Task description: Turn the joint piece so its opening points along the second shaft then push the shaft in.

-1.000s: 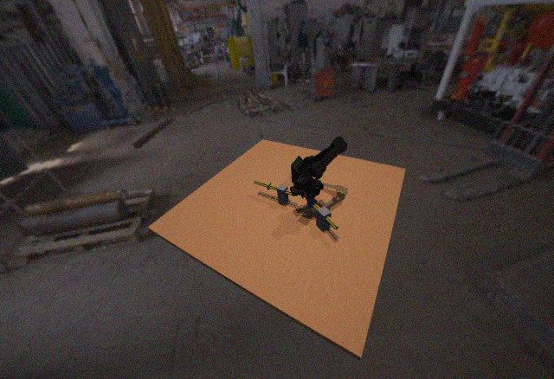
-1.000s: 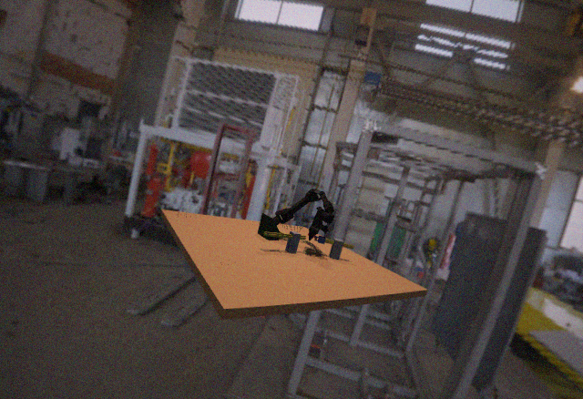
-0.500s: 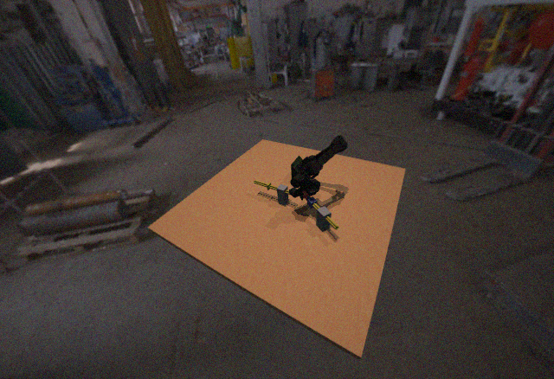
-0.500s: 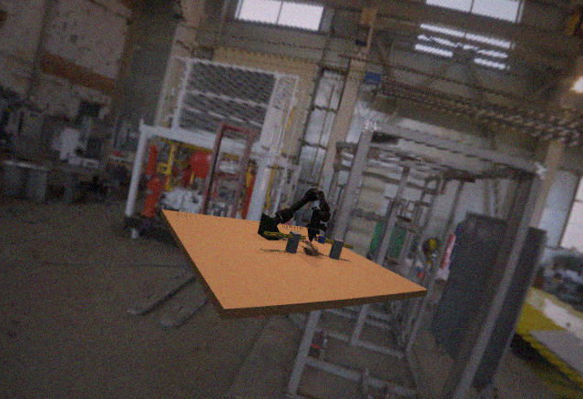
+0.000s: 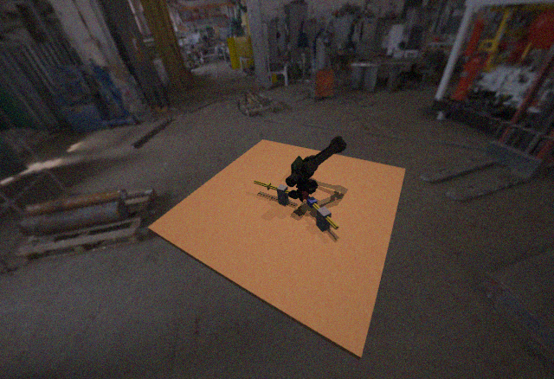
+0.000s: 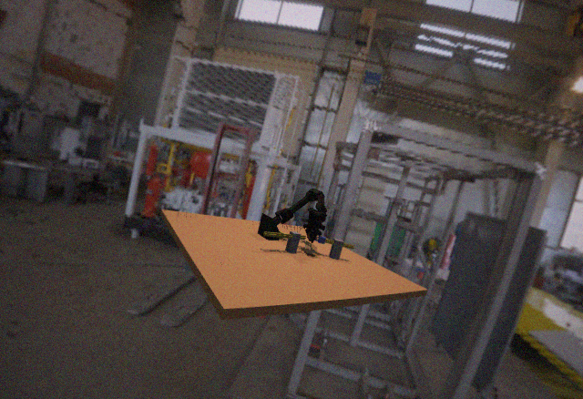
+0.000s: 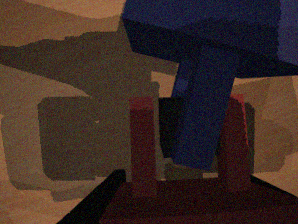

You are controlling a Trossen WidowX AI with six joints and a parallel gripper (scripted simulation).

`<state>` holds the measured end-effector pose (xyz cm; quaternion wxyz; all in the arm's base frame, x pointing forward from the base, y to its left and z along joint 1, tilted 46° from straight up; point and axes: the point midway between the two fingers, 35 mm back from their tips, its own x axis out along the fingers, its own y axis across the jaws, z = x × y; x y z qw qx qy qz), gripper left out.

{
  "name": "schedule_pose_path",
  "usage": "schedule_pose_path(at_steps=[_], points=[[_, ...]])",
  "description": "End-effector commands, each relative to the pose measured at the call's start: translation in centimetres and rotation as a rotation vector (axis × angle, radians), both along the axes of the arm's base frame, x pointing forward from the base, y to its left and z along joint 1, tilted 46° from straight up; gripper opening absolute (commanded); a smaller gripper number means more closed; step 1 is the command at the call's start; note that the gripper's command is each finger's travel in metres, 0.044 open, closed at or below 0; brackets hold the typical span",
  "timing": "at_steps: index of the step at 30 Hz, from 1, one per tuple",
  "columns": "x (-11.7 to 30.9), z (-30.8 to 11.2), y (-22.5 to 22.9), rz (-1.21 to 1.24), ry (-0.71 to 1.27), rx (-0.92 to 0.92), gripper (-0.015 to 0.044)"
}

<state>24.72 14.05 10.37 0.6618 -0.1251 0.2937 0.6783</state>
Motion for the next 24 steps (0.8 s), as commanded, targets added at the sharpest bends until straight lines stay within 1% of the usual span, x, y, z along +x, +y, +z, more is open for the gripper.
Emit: schedule_pose_path(at_steps=[1, 24], points=[[0.18, -0.19, 0.12, 0.033, -0.046, 0.064, 0.0000], [0.25, -0.25, 0.16, 0.052, -0.072, 0.084, 0.0000]])
